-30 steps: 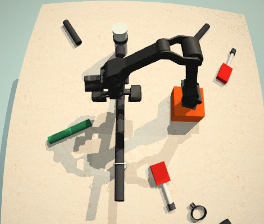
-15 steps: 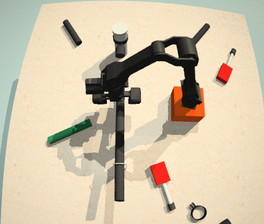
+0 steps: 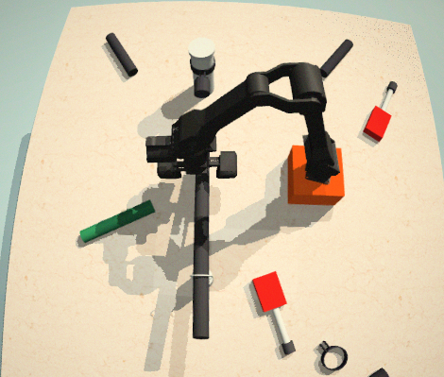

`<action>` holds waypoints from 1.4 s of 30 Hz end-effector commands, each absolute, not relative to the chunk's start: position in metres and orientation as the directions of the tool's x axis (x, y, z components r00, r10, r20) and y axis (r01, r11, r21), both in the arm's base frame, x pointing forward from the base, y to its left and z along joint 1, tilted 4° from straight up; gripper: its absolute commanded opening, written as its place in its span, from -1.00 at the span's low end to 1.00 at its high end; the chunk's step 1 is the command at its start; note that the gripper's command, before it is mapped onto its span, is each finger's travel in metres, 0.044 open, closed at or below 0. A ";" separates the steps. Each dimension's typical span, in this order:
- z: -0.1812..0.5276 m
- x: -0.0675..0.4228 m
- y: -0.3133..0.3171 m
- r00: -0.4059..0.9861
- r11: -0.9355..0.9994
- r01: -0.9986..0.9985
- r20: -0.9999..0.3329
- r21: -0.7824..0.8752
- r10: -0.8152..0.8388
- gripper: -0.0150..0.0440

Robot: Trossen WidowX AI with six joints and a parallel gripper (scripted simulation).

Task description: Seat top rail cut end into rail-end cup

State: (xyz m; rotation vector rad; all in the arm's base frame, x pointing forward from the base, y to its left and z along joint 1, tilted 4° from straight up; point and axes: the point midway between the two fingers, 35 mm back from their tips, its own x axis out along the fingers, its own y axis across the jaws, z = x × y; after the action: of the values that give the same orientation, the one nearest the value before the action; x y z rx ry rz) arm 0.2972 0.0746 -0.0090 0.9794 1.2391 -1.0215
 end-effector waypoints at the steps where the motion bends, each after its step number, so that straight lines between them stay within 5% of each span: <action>1: -0.016 0.295 0.074 0.042 0.264 0.964 -0.997 0.023 -0.066 1.00; 3: -0.017 0.295 0.074 0.042 0.264 0.964 -0.997 0.023 -0.066 1.00; 11: -0.017 0.295 0.074 0.042 0.264 0.964 -0.997 0.023 -0.066 0.29; 26: -0.017 0.295 0.074 0.042 0.264 0.964 -0.997 0.023 -0.066 -0.05; 31: -0.012 0.295 0.074 0.042 0.264 0.964 -0.997 0.023 -0.066 -0.49; 42: 0.040 0.297 0.051 0.085 0.246 0.969 -0.964 0.021 -0.253 -0.49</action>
State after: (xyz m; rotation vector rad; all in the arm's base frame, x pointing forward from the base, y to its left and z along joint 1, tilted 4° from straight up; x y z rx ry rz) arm 0.2928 0.0574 0.0183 0.8918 1.1498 -1.0953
